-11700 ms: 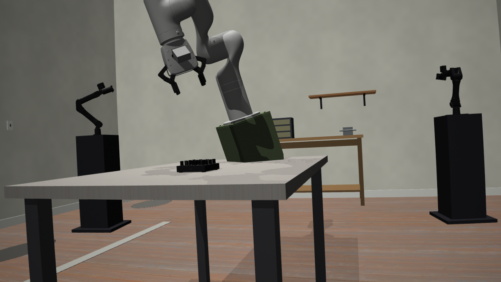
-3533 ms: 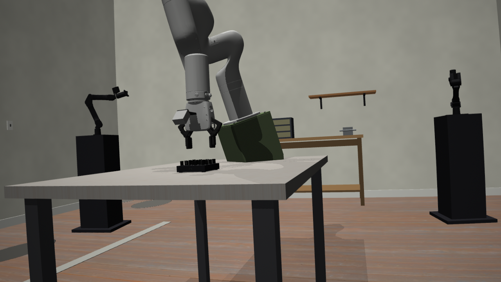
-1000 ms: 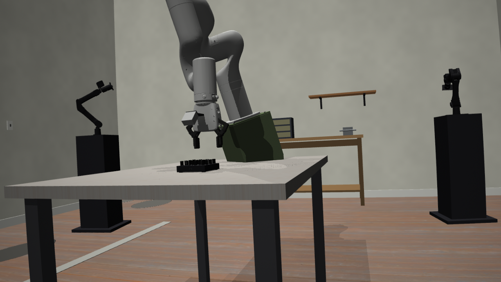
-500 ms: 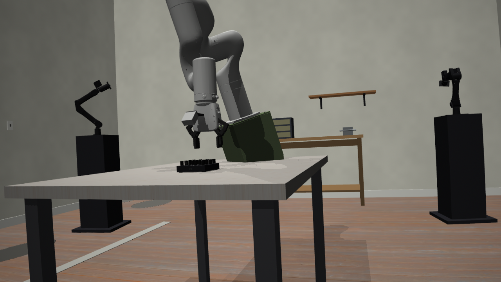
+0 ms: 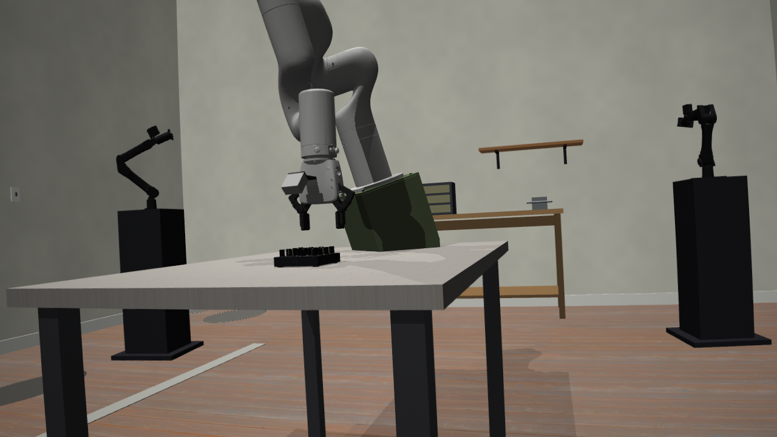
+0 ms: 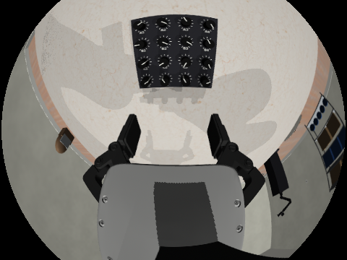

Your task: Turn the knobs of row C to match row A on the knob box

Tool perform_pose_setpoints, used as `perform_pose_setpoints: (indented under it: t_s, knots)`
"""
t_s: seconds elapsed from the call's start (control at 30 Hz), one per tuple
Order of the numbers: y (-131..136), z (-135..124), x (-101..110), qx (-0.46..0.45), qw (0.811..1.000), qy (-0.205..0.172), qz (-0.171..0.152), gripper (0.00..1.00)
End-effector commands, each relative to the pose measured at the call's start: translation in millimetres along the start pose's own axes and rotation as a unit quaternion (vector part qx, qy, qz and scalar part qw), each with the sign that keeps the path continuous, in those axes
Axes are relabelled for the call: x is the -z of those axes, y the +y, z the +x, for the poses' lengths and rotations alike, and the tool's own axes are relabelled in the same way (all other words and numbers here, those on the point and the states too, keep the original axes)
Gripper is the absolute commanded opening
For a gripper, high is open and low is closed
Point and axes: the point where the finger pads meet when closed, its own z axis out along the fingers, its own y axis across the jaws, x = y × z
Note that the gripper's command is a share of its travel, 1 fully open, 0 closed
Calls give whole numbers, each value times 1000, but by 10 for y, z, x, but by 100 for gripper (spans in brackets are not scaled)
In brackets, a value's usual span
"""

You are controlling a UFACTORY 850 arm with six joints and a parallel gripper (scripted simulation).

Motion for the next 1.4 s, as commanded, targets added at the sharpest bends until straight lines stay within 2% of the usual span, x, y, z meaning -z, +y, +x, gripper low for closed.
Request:
perform_pose_setpoints:
  t_s: [0.0,0.9,1.0,1.17,1.33,1.37]
  knots:
    - [-1,6,3,0,1000,1,0,100]
    - [-1,9,4,0,1000,1,0,100]
    - [-8,131,36,5,1000,1,-3,100]
    - [-91,535,171,18,1000,1,-2,100]
    - [-111,597,195,20,1000,1,0,100]
    - [-111,597,195,20,1000,1,0,19]
